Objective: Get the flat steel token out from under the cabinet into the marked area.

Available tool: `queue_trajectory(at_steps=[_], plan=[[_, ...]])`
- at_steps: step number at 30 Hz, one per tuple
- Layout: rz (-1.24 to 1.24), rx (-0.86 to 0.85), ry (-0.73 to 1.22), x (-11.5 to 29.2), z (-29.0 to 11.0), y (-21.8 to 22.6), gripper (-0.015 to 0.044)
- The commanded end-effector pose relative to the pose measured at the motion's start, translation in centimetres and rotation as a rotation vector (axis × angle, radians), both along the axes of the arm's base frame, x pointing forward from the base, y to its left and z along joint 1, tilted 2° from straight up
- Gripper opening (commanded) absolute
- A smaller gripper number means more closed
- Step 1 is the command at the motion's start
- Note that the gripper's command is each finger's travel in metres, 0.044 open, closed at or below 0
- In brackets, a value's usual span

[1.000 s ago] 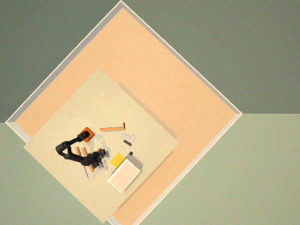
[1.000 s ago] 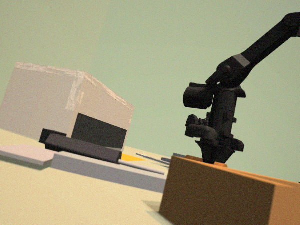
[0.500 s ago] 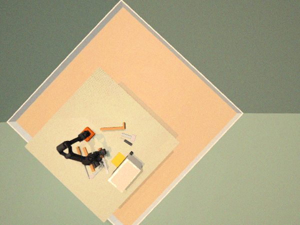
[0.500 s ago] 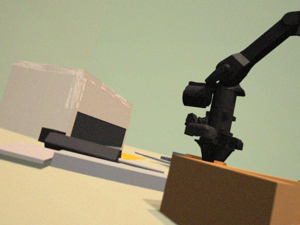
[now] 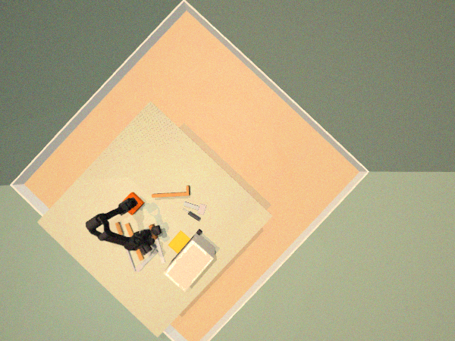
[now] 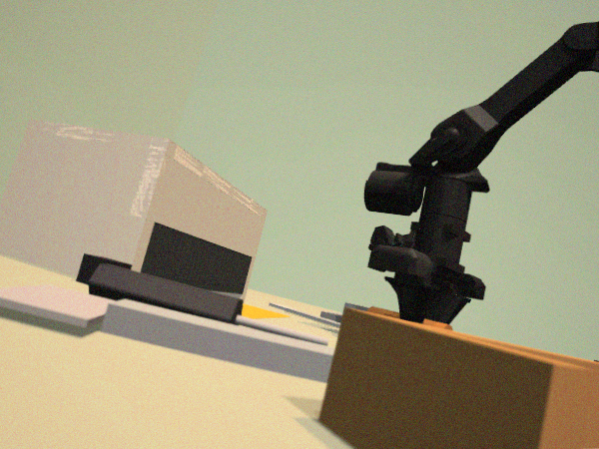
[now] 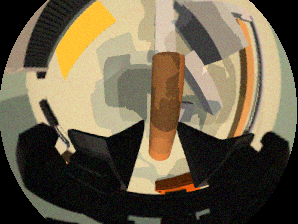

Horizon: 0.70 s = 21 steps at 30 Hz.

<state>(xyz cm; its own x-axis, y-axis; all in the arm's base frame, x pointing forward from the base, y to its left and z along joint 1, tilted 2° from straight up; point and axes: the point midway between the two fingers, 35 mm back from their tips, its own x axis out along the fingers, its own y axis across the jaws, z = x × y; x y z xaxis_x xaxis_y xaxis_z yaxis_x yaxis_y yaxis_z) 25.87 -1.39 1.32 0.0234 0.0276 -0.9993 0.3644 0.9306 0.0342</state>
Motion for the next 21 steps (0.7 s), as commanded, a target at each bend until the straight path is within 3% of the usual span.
queue_trajectory(at_steps=[1,11,21], plan=[[0.0,-0.002,0.003,0.0,0.0,0.0,0.027],[0.002,-0.002,0.003,-0.1,0.5,0.0,0.027],[0.002,-0.003,0.003,-0.3,4.3,0.0,0.027]])
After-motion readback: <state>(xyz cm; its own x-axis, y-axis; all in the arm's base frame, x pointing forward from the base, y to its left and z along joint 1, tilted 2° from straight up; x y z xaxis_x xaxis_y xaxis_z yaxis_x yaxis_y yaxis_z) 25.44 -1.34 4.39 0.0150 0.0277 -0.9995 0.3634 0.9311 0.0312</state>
